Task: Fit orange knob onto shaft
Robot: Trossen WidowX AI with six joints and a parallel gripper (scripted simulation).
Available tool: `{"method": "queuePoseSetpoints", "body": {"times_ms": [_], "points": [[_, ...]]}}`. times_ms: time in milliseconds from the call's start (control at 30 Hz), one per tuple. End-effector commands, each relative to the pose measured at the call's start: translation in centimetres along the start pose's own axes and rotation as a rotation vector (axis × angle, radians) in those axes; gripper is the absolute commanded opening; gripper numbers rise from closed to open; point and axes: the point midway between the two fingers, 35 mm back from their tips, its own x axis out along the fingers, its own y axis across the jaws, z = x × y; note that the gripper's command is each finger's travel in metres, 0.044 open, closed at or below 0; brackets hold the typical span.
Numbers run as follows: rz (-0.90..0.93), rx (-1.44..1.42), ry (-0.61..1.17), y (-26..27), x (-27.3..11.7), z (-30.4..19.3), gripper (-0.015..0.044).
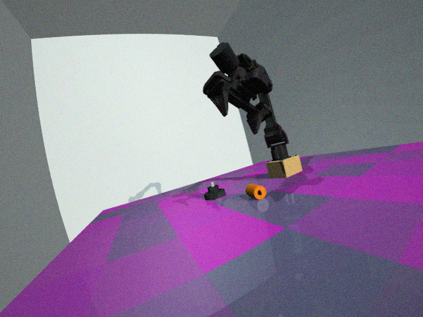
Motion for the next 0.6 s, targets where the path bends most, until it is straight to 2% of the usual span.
{"method": "queuePoseSetpoints", "body": {"times_ms": [0,200,567], "points": [[0.207,0.168,0.159,5.2,2.3,-5.3,0.044],[0.499,0.418,0.401,13.3,2.6,-11.3,0.044],[0.506,0.425,0.408,14.1,3.7,-11.6,0.044]]}}
